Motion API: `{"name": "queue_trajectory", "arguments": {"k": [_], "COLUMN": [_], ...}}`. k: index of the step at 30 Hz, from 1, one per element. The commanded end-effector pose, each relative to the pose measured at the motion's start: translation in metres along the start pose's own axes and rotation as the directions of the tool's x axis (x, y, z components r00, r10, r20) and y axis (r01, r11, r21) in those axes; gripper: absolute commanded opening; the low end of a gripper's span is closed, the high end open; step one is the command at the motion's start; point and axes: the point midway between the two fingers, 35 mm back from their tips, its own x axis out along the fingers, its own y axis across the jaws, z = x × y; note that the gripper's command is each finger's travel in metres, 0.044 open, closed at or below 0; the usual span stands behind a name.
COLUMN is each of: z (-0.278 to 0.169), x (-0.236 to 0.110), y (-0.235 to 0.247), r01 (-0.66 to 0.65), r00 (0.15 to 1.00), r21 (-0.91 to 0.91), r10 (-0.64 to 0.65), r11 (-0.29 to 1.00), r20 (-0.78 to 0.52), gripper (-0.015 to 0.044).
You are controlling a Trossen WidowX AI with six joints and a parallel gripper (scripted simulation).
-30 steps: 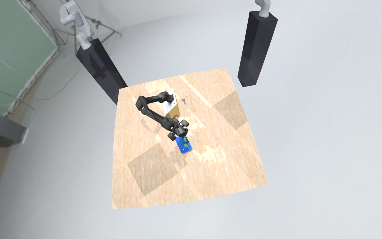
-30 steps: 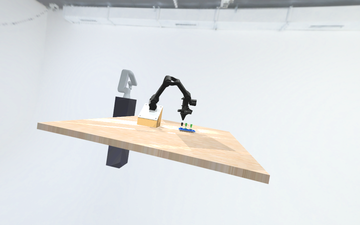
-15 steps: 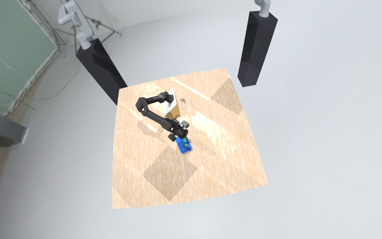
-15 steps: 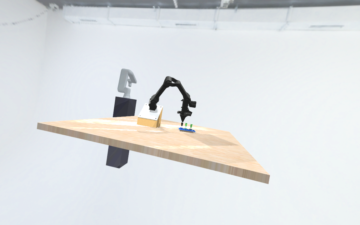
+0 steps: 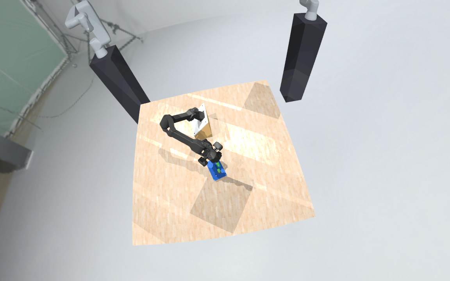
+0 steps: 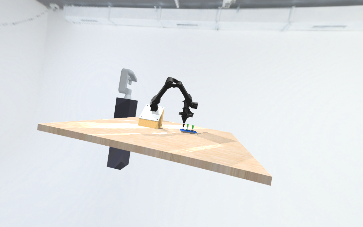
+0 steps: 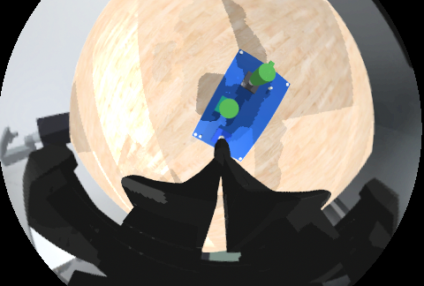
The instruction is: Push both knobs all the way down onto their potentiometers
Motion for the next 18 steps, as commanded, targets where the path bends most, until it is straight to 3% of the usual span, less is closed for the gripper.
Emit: {"name": "queue_trajectory", "arguments": {"k": [1, 18], "z": [-0.0009, -0.0010], "x": [0.0020, 0.0055], "y": [0.0001, 0.0001], "r01": [0.004, 0.004], "r00": [1.000, 1.000], "r21": [-0.006, -0.006], "r10": [-0.004, -0.004], "r11": [1.000, 1.000], "r20": [-0.004, -0.004], "gripper": [0.0000, 0.0000]}}
